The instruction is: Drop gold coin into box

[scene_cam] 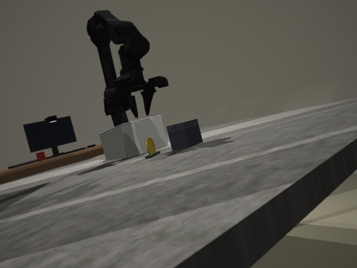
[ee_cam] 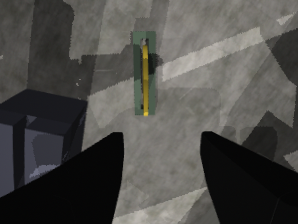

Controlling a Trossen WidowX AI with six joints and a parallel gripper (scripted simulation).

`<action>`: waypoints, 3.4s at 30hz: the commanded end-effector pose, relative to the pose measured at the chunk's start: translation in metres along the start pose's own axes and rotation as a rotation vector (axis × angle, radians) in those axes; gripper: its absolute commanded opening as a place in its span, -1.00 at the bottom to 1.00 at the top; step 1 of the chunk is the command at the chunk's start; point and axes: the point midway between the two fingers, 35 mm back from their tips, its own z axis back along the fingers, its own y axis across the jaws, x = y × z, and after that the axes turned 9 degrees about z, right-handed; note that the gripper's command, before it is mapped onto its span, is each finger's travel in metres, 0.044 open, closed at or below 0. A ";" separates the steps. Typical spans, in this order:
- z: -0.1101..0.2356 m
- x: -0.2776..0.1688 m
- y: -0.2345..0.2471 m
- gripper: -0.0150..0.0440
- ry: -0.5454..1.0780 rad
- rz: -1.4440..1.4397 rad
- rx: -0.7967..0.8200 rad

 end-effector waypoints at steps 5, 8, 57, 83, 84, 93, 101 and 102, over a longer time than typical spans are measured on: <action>-0.025 0.008 0.003 0.05 0.009 -0.005 0.037; -0.036 0.008 0.003 0.05 0.009 -0.005 0.037; -0.109 0.005 0.006 0.05 0.009 -0.005 0.037; -0.105 0.006 0.007 -0.49 0.009 -0.005 0.037; -0.102 0.006 0.007 -0.49 0.009 -0.005 0.037; -0.080 0.008 0.007 -0.49 0.009 -0.005 0.037; -0.060 0.009 0.007 -0.49 0.008 -0.004 0.037; -0.058 0.009 0.007 -0.49 0.007 -0.003 0.036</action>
